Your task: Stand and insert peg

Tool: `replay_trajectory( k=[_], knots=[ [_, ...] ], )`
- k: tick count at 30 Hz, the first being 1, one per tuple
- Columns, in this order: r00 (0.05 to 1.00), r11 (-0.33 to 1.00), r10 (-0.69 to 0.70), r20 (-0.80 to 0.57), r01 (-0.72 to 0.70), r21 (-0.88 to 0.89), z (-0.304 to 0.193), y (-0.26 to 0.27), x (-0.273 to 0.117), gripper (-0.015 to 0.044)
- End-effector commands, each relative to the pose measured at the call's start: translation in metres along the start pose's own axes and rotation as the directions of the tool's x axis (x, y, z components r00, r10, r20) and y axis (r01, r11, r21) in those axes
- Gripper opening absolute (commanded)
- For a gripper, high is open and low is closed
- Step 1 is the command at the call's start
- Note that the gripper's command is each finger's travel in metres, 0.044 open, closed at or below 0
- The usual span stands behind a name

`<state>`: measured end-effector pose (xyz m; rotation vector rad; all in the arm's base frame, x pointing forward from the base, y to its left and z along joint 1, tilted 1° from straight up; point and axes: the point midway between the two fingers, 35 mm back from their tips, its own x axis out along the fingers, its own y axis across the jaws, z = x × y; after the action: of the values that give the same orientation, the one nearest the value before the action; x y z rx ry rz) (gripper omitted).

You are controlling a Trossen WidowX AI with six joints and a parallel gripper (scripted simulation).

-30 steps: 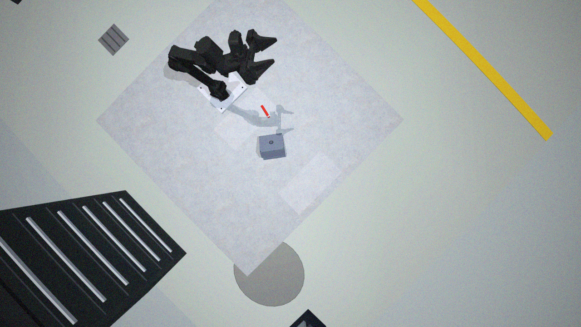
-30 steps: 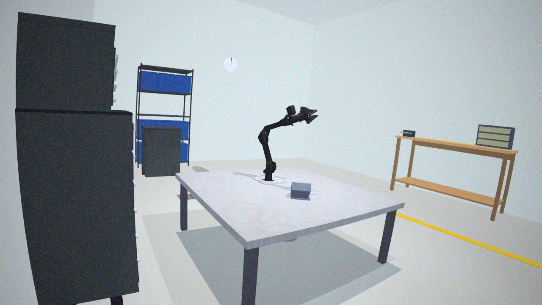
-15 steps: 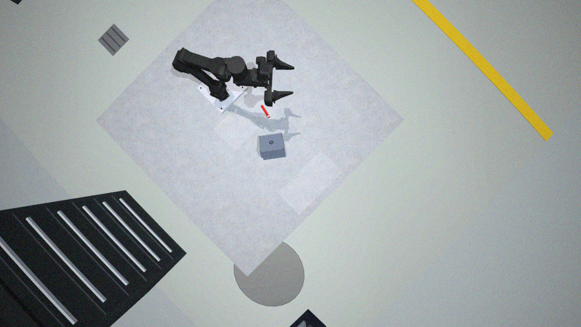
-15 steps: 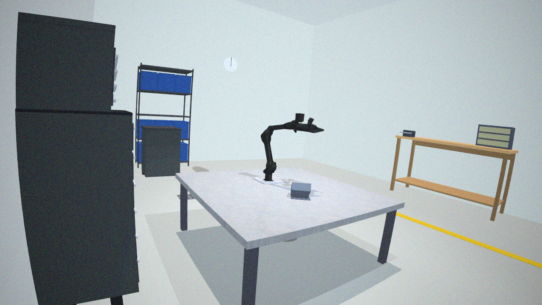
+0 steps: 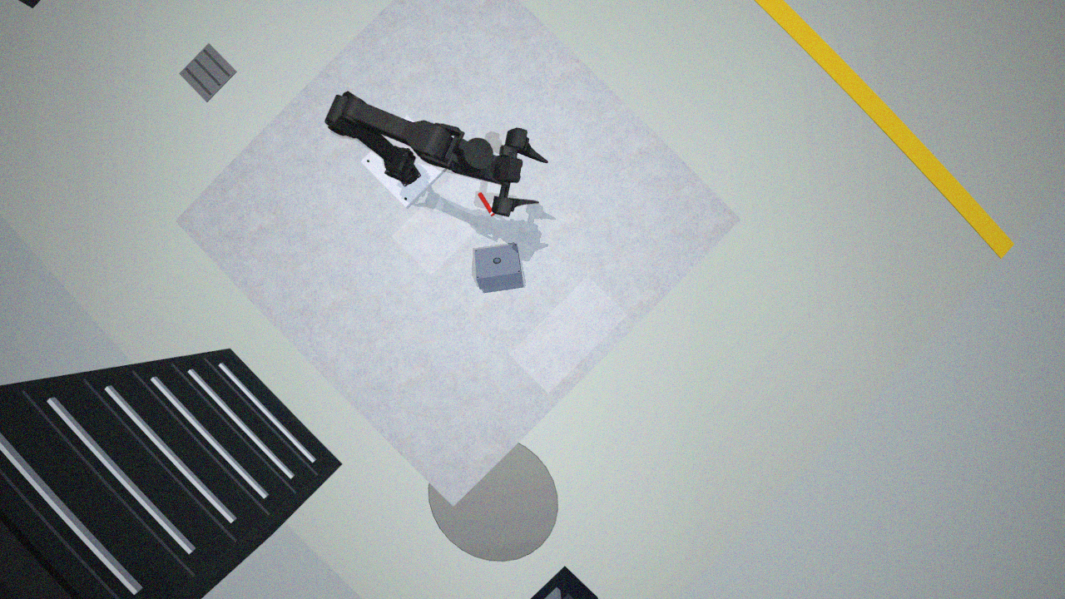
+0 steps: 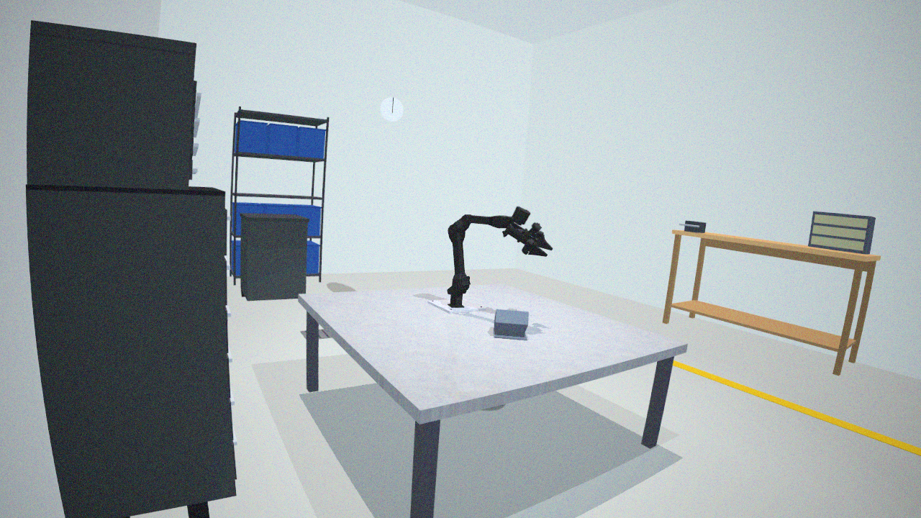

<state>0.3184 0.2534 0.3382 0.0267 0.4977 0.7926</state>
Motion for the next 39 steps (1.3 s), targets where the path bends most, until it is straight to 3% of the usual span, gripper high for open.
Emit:
replay_trajectory(
  k=[1, 15, 24, 35, 39],
  knots=[
    [0.995, 0.997, -0.035, -0.092, 0.041, 0.064, -0.025, -0.010, 0.010, 0.0440],
    [0.876, 0.930, -0.143, -0.460, 0.278, 0.240, -0.123, -0.043, 0.027, 0.0440],
    [0.714, 0.842, -0.186, -0.675, 0.470, 0.266, -0.184, -0.059, 0.019, 0.0440],
    [0.449, 0.704, -0.205, -0.870, 0.685, 0.187, -0.248, -0.072, -0.009, 0.0440],
    [0.431, 0.696, -0.206, -0.879, 0.696, 0.178, -0.251, -0.073, -0.011, 0.0440]
  ],
)
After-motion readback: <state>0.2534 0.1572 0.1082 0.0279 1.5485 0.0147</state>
